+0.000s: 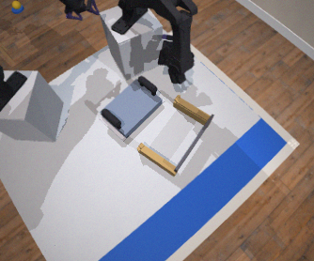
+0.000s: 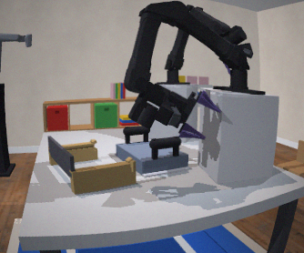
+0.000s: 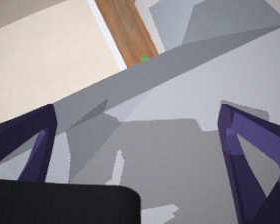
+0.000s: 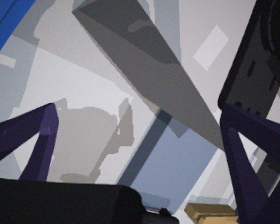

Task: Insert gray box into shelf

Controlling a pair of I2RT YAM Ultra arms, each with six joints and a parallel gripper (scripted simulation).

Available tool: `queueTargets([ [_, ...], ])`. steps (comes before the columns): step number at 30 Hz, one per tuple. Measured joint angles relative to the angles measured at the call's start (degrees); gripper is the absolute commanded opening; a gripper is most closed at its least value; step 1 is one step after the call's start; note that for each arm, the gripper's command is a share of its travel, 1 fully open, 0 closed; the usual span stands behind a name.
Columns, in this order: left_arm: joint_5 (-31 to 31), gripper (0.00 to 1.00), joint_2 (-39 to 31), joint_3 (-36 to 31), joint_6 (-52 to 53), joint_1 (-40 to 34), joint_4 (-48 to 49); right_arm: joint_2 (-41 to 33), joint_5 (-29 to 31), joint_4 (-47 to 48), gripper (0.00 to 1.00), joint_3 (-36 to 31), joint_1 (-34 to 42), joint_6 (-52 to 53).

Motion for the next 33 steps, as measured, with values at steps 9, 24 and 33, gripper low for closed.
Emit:
queueTargets([
  [9, 2.4, 1.00, -3.5, -3.3, 3.1, -2.5, 5.7, -0.5, 2.4, 3.3, 1.00, -4.8, -3.3, 8.9],
  [24, 6.2, 1.00, -8.4, -8.3, 8.0, -5.8, 14.8, -1.1, 5.9, 8.6, 1.00, -11.7, -7.4, 23.3],
  [33, 10.2, 1.00, -13.3, -13.1, 13.3, -8.8, 24.5, -2.1, 9.5, 14.0, 1.00, -18.7, -11.8, 38.6],
])
